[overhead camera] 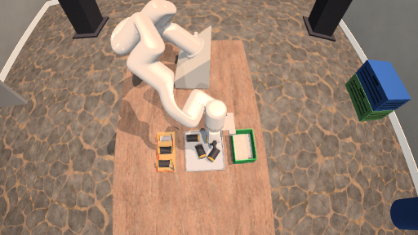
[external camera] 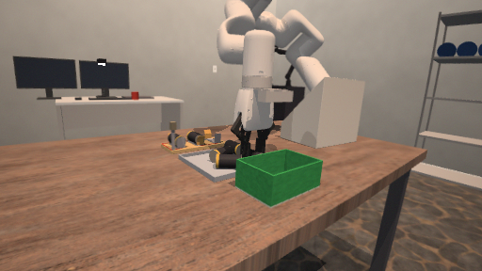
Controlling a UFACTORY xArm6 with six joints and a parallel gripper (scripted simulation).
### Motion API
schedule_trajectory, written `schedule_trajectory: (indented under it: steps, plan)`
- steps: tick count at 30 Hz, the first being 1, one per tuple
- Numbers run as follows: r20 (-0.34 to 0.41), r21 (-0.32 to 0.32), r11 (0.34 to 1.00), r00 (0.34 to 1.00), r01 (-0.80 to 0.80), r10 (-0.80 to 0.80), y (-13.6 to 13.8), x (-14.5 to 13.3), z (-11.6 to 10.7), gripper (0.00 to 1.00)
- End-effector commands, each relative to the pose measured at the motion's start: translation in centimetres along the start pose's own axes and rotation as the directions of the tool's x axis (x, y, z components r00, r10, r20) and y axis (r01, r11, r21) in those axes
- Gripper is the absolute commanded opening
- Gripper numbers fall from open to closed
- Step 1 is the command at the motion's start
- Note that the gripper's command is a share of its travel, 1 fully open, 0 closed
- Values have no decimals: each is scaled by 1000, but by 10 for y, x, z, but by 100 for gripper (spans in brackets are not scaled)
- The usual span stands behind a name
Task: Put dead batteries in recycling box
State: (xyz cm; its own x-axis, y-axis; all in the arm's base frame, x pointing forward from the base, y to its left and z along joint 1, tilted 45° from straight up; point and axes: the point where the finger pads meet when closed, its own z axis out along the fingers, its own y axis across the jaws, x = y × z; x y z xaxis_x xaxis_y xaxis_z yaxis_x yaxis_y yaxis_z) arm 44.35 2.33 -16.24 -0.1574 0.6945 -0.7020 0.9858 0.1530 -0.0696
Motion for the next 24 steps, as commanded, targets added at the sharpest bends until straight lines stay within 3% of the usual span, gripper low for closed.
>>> schedule_trajectory:
  steps: [1,12,13,24]
  plan:
    - [-1,-3,1000,1000,-1,1,1,0,5,51]
    - [-1,-3,1000,1000,-1,1,1,0,7,51]
    - [-1,-3,1000,1000,-1,1,1,0,7,28]
    - [-1,-3,1000,1000,-1,1,1,0,7,28]
